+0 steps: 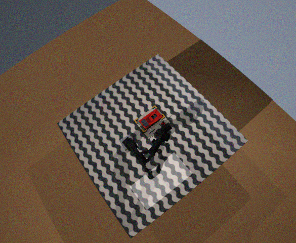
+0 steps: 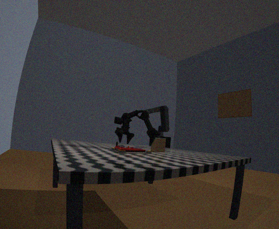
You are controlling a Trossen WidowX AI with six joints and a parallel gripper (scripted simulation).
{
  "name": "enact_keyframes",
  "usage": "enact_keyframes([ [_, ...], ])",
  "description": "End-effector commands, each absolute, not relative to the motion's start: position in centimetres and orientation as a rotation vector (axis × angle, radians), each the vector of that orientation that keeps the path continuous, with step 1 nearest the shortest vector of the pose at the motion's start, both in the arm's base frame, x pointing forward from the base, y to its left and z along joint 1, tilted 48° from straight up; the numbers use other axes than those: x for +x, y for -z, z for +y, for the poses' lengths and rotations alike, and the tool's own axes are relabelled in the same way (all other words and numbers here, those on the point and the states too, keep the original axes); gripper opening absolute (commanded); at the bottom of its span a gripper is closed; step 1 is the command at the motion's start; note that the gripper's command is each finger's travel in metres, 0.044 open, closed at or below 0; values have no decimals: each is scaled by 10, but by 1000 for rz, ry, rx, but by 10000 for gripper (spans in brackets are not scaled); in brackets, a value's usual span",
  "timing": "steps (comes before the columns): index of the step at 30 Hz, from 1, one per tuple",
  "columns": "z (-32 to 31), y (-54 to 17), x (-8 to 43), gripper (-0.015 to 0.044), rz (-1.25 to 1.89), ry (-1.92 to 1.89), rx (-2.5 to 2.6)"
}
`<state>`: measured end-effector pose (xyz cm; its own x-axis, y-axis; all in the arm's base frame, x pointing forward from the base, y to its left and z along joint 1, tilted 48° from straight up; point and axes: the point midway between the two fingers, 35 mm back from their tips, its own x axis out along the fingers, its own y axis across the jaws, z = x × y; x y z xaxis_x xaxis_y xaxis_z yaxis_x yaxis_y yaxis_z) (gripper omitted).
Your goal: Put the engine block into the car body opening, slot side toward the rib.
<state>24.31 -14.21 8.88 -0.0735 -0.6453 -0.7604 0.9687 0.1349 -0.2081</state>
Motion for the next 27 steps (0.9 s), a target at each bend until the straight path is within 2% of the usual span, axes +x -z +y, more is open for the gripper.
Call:
enact_keyframes([
  [1,-141,-94,247,440,805,1510,505],
  [7,-138,-102,254,440,674,1638,539],
  [27,-155,-84,258,440,669,1641,540],
])
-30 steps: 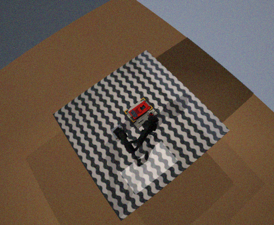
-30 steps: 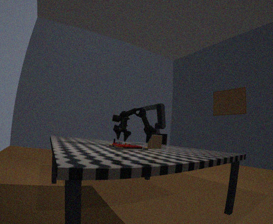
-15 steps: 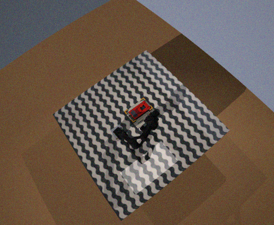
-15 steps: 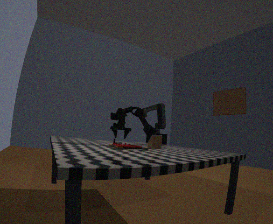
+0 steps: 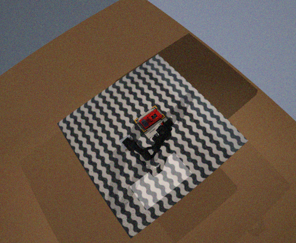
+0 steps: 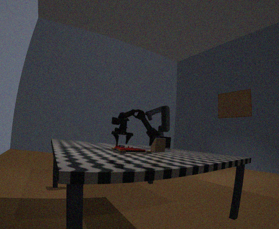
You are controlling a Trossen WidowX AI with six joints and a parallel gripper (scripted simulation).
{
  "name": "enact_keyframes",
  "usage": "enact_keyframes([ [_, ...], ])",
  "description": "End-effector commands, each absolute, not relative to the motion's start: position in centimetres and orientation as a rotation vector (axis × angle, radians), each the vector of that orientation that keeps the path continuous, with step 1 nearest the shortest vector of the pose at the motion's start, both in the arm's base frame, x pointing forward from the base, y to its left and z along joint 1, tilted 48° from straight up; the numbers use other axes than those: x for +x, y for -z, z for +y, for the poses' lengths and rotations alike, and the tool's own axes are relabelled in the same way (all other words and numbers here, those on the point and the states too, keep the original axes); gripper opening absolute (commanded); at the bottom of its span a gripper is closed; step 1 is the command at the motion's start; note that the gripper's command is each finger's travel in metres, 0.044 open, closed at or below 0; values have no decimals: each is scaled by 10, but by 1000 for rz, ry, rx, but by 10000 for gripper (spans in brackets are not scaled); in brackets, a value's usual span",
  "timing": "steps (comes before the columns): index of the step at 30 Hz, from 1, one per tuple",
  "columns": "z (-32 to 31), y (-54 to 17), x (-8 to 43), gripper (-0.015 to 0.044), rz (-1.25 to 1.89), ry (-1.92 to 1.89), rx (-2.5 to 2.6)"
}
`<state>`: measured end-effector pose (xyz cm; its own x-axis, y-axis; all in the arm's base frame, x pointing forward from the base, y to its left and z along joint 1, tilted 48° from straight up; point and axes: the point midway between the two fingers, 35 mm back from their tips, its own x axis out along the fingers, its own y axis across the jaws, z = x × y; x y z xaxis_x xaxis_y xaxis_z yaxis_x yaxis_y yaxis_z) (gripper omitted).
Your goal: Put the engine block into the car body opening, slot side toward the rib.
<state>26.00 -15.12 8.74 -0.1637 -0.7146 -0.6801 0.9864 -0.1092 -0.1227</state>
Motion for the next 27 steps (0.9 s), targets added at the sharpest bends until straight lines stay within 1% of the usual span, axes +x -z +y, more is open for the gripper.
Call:
enact_keyframes([
  [1,-156,-83,258,440,669,1641,540],
  [13,-168,-72,254,440,668,1641,539],
  [24,-168,-72,254,151,668,1641,539],
  [27,-168,-72,254,131,668,1641,539],
])
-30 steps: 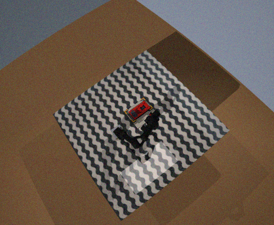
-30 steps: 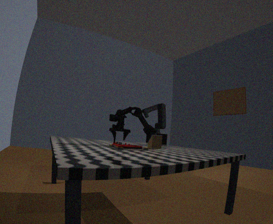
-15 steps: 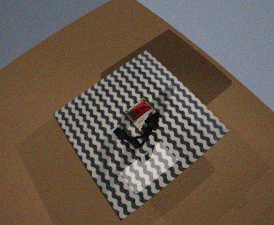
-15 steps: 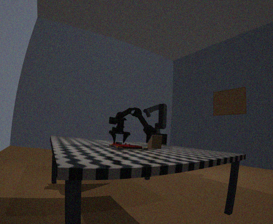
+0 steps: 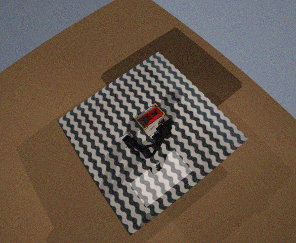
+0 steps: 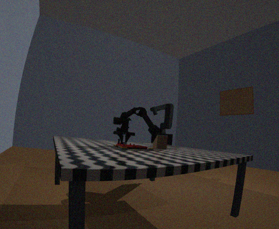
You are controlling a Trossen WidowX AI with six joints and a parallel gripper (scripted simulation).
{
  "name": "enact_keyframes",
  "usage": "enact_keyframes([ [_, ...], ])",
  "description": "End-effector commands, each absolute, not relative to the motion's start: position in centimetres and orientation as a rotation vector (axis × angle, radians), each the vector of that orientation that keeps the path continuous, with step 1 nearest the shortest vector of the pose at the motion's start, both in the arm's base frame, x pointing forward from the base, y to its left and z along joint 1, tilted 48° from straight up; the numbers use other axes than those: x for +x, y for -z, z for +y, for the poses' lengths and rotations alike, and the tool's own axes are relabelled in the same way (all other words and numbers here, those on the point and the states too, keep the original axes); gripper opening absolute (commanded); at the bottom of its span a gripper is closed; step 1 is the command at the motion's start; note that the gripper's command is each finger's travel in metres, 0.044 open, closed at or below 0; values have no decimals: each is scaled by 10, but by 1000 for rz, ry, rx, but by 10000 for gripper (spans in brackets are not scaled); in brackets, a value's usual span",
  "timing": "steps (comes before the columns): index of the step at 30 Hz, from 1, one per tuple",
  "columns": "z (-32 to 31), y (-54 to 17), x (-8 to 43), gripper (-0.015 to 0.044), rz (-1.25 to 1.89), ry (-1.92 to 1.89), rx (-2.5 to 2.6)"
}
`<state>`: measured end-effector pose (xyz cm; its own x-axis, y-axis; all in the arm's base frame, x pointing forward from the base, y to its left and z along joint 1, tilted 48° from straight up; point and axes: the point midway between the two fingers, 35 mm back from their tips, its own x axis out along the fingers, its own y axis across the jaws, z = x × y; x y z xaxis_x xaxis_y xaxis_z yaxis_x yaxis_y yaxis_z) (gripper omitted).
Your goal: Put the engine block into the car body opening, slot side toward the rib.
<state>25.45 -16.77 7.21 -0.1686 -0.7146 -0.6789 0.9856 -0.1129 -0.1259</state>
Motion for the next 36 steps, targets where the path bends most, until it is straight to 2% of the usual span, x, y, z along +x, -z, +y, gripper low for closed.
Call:
enact_keyframes([
  [1,-168,-72,254,125,668,1641,539],
  [4,-168,-72,254,105,668,1641,539],
  [8,-167,-73,257,0,664,1627,539],
  [36,-115,-116,280,0,674,1598,556],
])
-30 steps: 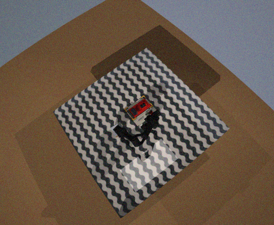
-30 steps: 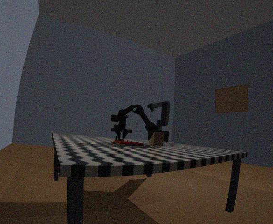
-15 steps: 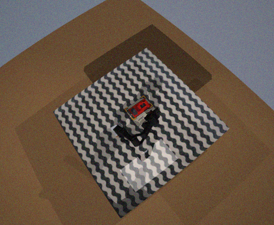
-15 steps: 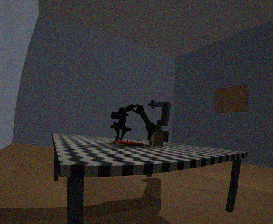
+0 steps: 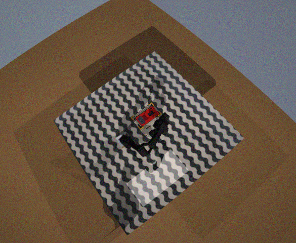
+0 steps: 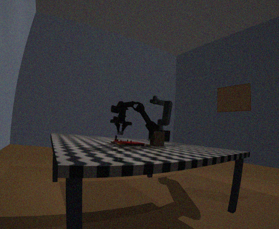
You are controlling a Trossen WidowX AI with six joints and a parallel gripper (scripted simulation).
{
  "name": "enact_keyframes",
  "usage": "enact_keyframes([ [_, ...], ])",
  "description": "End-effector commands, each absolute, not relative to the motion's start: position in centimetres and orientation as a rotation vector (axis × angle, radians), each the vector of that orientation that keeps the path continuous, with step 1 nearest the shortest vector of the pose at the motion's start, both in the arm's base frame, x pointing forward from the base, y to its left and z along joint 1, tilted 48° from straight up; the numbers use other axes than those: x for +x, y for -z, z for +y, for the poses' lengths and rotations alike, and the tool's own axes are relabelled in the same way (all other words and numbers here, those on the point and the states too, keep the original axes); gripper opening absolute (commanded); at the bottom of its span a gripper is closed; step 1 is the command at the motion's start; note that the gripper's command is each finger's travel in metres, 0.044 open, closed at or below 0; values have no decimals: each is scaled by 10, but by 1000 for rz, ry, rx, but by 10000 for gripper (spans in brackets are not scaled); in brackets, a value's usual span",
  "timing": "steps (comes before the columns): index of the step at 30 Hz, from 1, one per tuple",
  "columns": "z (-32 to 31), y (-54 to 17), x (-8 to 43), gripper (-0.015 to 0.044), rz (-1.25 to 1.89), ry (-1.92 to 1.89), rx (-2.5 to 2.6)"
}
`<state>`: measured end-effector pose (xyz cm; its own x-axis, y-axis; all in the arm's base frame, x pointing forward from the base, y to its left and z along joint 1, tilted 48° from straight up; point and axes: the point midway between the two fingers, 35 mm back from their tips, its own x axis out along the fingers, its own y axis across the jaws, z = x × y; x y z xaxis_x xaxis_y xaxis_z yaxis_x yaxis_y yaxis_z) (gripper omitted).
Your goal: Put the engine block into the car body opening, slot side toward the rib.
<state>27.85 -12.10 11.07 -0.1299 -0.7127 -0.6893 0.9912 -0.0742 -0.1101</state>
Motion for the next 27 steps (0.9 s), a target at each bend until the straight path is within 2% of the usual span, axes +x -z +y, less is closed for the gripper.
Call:
enact_keyframes([
  [1,-113,-118,280,0,674,1601,555],
  [18,-79,-156,276,0,672,1640,542],
  [27,-72,-141,288,0,766,1588,456],
])
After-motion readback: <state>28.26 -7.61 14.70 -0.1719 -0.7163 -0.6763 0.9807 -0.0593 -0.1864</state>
